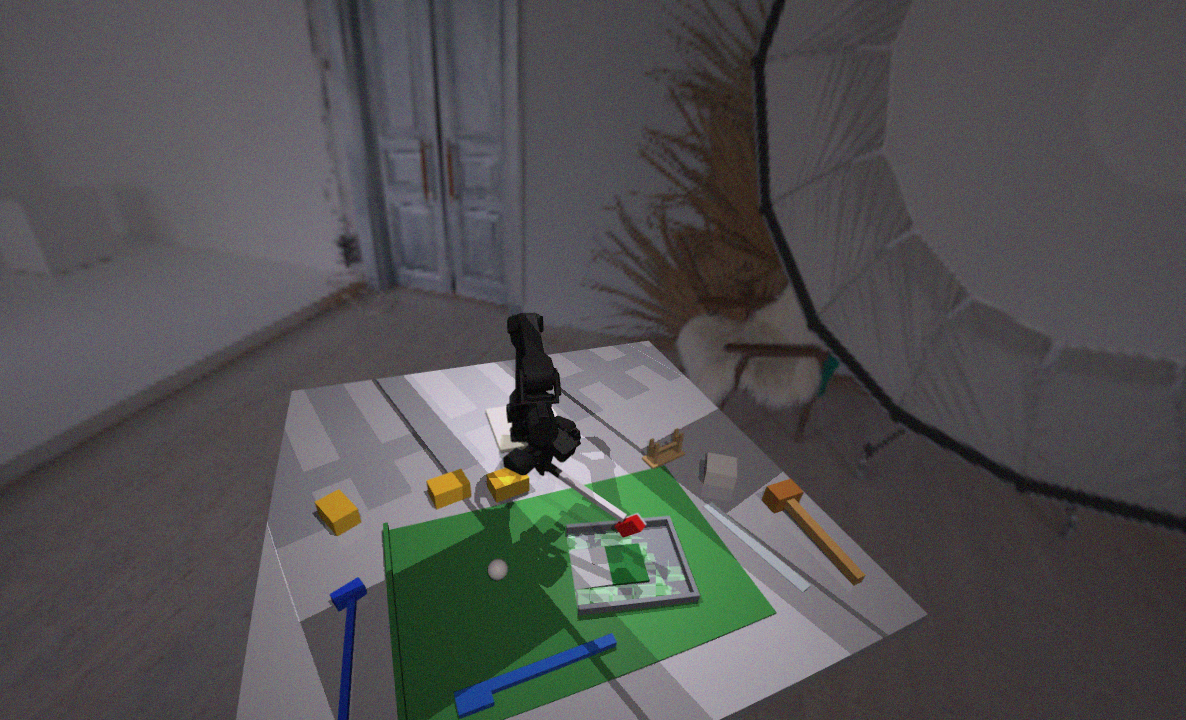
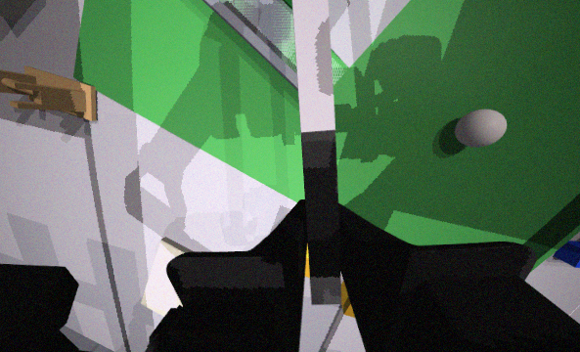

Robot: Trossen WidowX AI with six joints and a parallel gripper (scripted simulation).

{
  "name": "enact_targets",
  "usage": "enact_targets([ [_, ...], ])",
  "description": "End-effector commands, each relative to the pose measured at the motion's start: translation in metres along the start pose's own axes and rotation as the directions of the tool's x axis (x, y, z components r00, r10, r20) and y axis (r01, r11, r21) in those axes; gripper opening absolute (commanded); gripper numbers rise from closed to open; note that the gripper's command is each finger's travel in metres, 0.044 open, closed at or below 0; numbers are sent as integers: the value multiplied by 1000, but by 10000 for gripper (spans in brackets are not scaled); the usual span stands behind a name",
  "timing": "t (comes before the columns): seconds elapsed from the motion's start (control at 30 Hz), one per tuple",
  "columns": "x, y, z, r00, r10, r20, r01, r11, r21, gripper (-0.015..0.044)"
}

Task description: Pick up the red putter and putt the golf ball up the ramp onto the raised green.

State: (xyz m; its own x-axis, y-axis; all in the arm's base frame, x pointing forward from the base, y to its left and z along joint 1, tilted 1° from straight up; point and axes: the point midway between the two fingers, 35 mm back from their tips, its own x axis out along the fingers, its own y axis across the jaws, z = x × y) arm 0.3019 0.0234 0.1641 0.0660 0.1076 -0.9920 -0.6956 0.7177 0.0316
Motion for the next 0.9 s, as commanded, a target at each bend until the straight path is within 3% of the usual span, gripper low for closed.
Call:
enact_targets([
  [0.0,-5,-16,-15,1000,-16,-8,17,994,108,0],
  [0.43,-16,-58,-74,998,-43,-54,62,903,426,0],
  [0.87,-27,-84,-139,994,-48,-103,106,712,694,0],
])
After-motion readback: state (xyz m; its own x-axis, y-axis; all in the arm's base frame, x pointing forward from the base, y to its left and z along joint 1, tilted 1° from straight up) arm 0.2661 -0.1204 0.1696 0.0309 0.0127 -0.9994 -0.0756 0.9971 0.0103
